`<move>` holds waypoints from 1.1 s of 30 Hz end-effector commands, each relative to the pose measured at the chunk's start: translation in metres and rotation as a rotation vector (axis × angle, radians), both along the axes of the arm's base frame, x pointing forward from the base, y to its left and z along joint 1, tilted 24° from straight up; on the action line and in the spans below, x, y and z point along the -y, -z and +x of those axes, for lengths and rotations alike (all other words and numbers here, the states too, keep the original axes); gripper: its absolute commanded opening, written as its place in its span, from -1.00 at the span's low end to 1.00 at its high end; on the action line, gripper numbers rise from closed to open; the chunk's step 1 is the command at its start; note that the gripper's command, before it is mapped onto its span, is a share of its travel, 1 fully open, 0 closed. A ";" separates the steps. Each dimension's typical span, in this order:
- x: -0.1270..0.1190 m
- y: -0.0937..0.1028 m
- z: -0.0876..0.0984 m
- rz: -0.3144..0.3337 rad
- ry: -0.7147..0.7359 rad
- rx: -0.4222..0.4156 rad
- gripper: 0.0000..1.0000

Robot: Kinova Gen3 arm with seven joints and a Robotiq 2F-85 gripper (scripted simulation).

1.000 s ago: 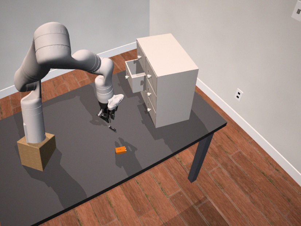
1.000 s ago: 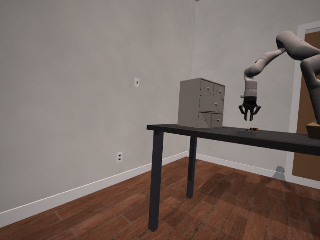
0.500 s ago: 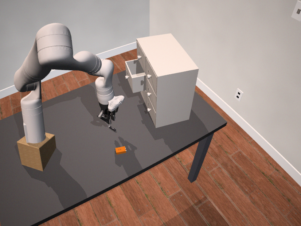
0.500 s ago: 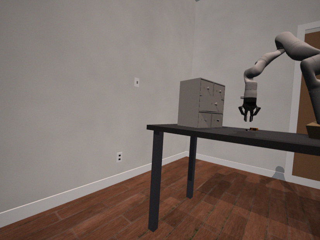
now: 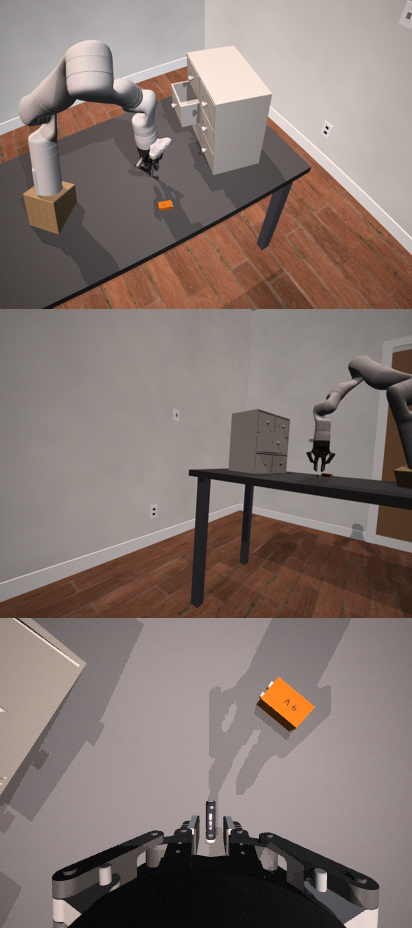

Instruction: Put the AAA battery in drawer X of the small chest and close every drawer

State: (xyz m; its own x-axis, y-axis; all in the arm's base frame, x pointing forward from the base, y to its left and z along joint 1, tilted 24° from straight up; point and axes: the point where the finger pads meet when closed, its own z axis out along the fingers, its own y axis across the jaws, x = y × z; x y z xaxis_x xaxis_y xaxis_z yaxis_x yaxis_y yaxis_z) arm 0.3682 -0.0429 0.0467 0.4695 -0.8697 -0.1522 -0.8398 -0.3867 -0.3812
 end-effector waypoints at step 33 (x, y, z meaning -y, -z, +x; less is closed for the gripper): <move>-0.008 0.012 0.003 0.005 -0.009 -0.003 -0.51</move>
